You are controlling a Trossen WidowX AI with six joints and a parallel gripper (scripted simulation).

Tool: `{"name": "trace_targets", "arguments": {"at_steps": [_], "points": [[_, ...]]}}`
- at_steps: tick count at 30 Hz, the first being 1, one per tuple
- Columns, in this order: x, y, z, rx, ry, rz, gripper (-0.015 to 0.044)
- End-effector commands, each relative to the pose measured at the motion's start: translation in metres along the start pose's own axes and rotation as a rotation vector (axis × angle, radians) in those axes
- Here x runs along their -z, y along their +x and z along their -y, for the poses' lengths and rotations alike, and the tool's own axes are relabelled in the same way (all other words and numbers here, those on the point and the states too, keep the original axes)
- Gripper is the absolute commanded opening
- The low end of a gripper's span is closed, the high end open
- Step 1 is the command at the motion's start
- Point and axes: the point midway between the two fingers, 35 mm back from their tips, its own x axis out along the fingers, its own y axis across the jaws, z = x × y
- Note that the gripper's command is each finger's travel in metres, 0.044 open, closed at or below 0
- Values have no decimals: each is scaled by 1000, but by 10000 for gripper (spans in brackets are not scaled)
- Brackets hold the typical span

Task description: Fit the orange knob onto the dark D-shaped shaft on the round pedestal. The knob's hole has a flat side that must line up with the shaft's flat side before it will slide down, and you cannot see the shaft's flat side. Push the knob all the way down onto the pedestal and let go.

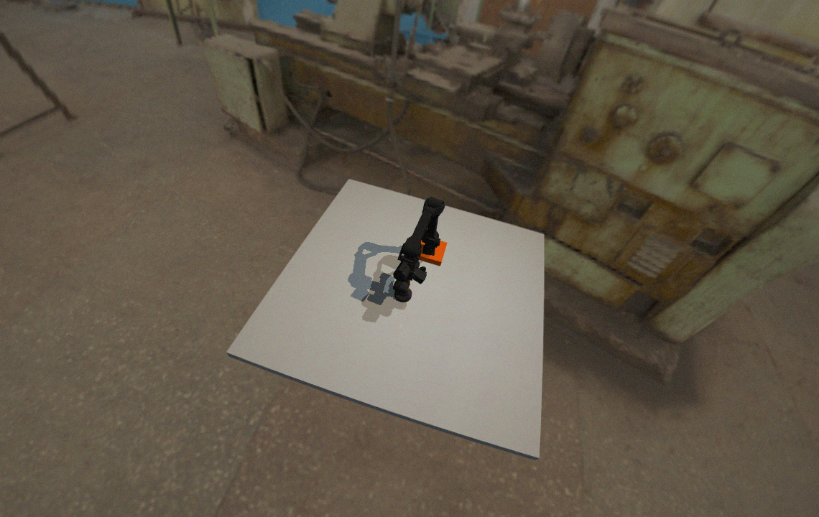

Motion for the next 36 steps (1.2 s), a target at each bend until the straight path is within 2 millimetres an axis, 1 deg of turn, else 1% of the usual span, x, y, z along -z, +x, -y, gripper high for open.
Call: {"name": "trace_targets", "arguments": {"at_steps": [1,12,32,36], "points": [[1,-2,3,7,-3,-3,0],[1,1,5,7,-3,-3,0],[0,2,-1,6,-3,-2,0],[0,-3,-1,6,-3,-2,0]]}}
